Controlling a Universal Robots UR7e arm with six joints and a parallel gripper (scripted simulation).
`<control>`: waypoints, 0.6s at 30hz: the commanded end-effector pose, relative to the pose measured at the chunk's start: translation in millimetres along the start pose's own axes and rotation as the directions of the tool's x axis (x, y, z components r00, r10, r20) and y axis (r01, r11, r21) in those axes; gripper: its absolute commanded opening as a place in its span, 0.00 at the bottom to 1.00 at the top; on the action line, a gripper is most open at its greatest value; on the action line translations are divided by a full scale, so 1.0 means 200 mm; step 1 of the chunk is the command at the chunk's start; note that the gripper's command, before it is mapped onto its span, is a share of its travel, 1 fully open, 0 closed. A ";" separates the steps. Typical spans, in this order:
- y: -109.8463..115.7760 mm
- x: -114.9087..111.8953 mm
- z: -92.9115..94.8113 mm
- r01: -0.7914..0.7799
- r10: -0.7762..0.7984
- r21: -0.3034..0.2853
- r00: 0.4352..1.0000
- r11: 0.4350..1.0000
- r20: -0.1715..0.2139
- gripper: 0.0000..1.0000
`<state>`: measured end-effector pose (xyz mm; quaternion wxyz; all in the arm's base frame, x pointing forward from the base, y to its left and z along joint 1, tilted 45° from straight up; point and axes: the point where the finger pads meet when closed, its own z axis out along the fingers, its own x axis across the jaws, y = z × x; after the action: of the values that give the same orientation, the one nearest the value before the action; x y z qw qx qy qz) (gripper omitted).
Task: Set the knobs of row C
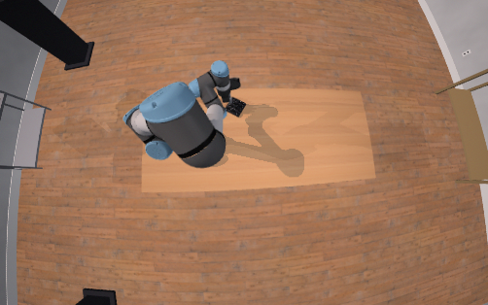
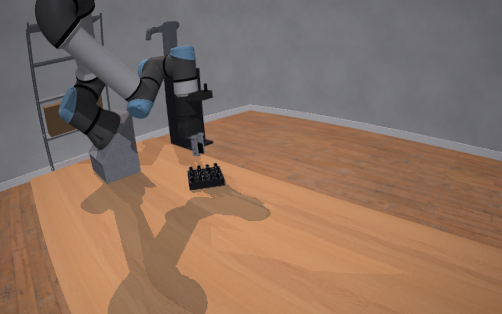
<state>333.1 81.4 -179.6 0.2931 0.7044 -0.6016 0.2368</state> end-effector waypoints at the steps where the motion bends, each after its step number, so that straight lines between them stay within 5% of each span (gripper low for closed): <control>1: -0.01 0.00 -0.01 -0.156 0.156 -0.005 0.988 0.988 -0.008 0.46; 18: 0.01 0.00 -0.03 -0.467 0.467 -0.002 0.884 0.884 -0.010 0.46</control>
<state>331.4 83.4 -175.9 0.2475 0.5888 -0.7150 0.2843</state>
